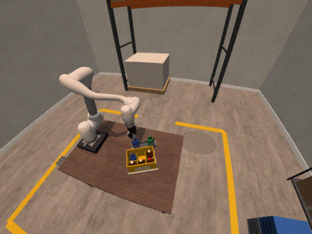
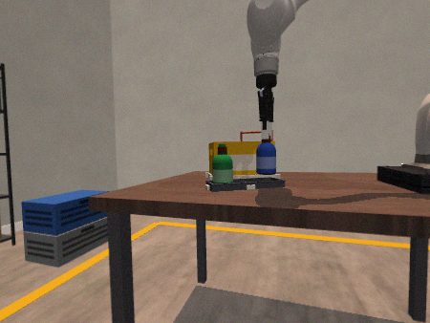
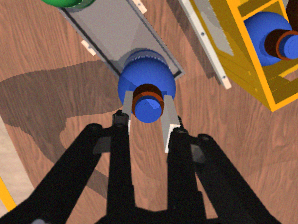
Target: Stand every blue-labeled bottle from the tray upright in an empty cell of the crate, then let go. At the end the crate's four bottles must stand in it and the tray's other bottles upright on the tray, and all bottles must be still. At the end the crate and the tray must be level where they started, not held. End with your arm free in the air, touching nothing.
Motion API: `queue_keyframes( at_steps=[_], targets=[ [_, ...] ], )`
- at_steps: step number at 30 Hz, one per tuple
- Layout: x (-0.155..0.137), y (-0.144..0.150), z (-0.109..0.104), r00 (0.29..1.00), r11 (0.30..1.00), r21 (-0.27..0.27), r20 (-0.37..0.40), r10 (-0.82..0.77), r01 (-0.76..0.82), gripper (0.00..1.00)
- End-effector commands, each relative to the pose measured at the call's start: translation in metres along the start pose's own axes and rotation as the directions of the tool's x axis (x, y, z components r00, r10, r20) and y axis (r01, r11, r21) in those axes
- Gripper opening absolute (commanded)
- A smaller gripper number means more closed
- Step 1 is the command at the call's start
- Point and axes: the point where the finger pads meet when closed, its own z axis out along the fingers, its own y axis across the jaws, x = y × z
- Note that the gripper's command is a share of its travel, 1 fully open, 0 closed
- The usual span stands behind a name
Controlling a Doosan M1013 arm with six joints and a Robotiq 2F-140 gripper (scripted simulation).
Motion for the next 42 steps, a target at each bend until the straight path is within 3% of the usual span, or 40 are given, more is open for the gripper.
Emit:
queue_keyframes(
  at_steps=[1,42],
  targets=[
    [0.0,0.0,-0.0001,1.0,1.0,0.0,0.0,0.0,0.0,0.0],
    [0.0,0.0,-0.0092,1.0,1.0,0.0,0.0,0.0,0.0,0.0]
  ],
)
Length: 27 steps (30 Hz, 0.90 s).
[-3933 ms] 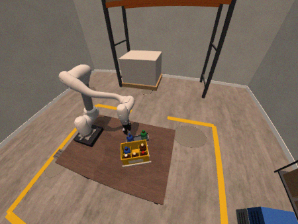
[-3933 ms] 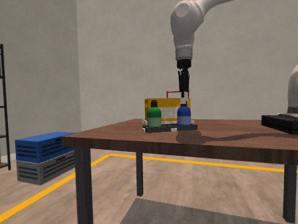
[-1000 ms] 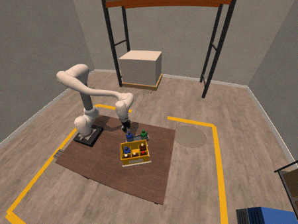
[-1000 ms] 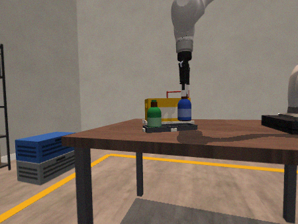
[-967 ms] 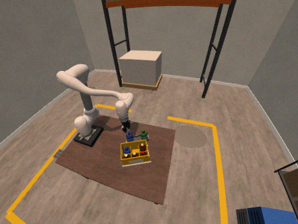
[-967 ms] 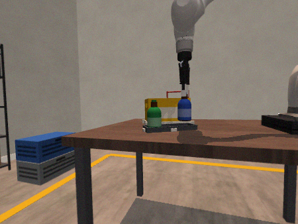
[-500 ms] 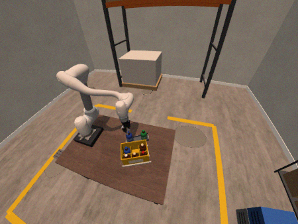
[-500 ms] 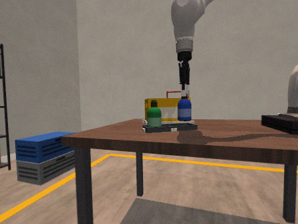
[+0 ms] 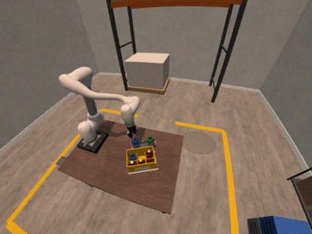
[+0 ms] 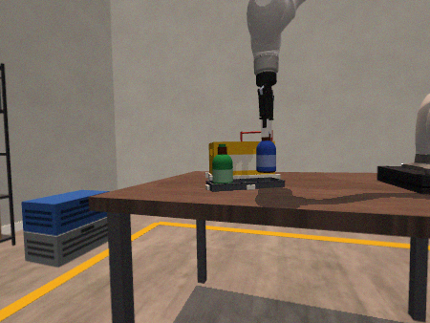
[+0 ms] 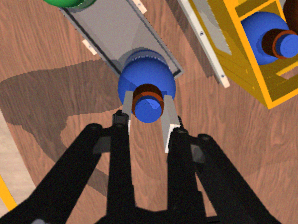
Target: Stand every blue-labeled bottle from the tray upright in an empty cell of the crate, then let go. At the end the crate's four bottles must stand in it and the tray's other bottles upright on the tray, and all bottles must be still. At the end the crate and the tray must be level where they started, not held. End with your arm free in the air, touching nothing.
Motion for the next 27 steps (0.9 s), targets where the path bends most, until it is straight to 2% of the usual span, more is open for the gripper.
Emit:
queue_keyframes(
  at_steps=[1,27],
  targets=[
    [0.0,0.0,-0.003,1.0,1.0,0.0,0.0,0.0,0.0,0.0],
    [0.0,0.0,-0.029,1.0,1.0,0.0,0.0,0.0,0.0,0.0]
  ],
)
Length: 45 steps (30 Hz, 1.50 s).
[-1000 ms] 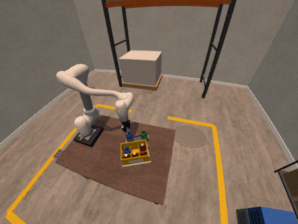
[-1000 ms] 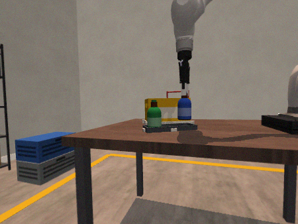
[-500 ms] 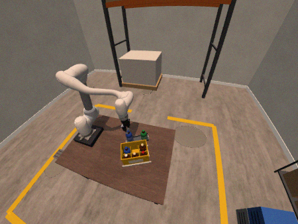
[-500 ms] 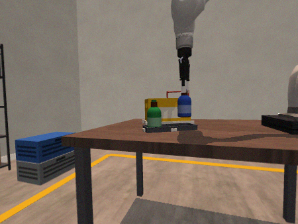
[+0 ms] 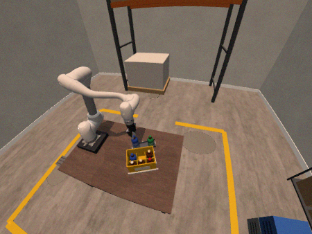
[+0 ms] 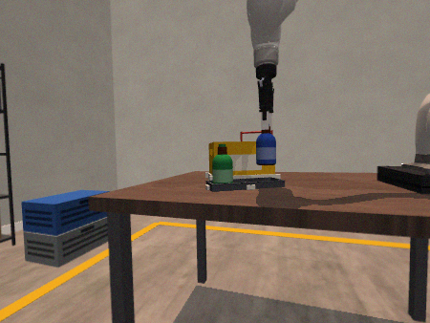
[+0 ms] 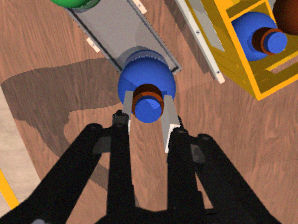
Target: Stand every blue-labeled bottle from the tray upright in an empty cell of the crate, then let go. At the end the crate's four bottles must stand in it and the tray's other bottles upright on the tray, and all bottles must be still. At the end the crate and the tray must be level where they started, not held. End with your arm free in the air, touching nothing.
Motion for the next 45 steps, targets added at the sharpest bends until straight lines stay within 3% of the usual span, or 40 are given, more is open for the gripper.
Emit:
queue_keyframes(
  at_steps=[1,45],
  targets=[
    [0.0,0.0,-0.0018,1.0,1.0,0.0,0.0,0.0,0.0,0.0],
    [0.0,0.0,-0.0058,1.0,1.0,0.0,0.0,0.0,0.0,0.0]
  ],
)
